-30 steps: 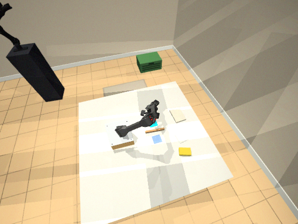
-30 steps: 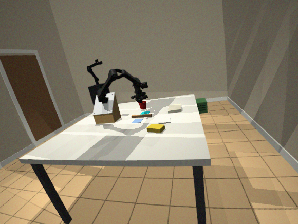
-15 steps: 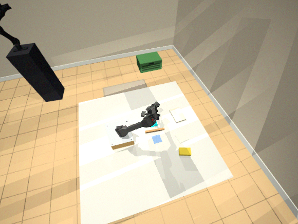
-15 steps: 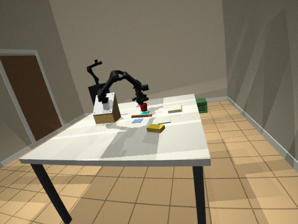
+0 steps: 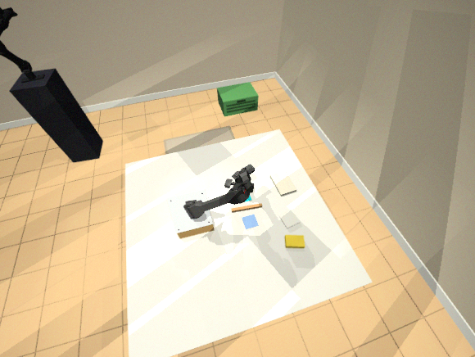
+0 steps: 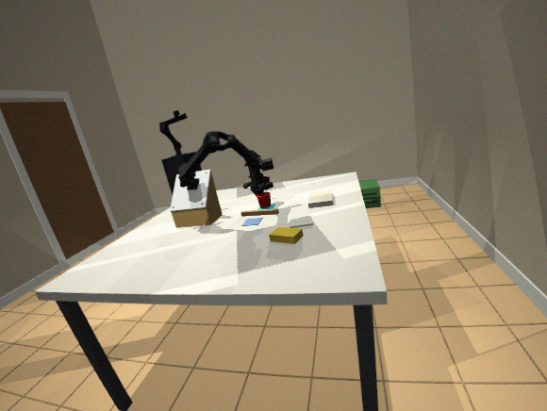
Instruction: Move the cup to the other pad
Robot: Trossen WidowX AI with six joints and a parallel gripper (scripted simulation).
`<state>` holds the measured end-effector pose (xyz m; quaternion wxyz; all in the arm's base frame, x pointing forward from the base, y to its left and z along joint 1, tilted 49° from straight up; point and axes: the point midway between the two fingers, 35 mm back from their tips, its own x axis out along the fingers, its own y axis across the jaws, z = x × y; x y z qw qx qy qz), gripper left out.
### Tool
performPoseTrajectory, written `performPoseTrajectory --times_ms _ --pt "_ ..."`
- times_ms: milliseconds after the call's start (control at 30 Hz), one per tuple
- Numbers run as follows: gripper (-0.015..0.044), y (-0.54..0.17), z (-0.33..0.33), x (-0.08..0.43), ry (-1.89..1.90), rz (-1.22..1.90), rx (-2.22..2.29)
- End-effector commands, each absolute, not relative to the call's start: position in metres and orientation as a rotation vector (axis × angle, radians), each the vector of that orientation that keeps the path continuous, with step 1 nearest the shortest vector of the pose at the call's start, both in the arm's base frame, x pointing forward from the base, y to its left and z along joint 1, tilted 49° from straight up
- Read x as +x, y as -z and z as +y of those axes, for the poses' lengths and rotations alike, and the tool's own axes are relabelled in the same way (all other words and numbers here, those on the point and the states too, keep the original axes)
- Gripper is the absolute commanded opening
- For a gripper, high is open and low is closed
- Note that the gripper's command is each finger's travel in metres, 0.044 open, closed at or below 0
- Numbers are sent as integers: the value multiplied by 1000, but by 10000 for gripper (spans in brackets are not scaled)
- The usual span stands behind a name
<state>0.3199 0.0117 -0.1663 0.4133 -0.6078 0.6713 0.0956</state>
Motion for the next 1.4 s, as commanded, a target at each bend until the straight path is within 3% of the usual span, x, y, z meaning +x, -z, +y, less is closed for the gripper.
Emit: performPoseTrajectory --times_ms 0,233,400,1367 --pt "0 166 12 320 -240 1686 -1528" --pt "0 166 12 320 -240 1686 -1528" --pt "128 166 12 320 -240 1686 -1528" --pt "128 143 40 316 -245 1684 -1534"
